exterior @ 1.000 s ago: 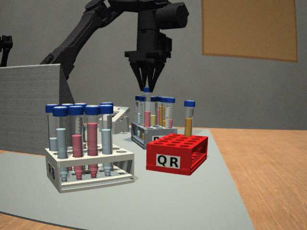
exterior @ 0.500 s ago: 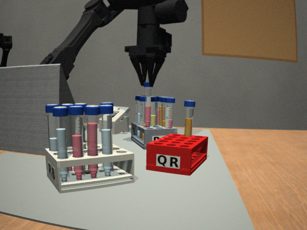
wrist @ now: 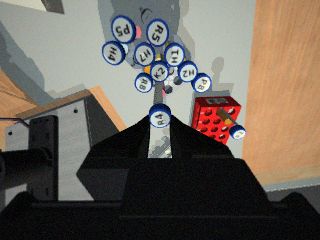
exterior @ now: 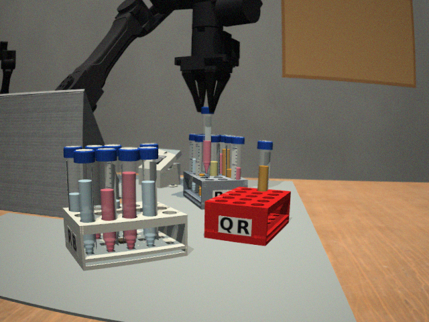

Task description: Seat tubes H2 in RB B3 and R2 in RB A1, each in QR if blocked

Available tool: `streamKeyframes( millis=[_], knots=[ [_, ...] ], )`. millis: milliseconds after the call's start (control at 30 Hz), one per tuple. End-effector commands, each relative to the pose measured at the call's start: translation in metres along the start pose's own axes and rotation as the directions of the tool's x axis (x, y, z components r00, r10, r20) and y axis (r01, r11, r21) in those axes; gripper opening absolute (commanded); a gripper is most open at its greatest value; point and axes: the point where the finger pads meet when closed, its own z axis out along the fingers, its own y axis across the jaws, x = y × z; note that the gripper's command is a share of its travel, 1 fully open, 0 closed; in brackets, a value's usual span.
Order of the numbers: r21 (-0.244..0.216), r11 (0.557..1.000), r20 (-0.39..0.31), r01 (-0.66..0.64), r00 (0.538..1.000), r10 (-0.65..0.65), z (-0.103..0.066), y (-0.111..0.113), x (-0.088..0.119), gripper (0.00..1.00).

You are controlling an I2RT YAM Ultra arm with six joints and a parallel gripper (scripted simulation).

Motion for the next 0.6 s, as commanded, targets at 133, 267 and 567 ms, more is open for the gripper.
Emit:
streamKeyframes(
  millis=[133,267,567],
  knots=[
    [-0.001,1.0,0.002,-0.016,1.0,0.016,-0.014,0.0,0.004,0.0],
    [-0.002,1.0,0.004,-0.017,1.0,0.017,-0.016,-0.001,0.004,0.0],
    [-0.008,1.0,0.003,-0.021,1.0,0.021,-0.018,0.015,0.009,0.0]
  ],
)
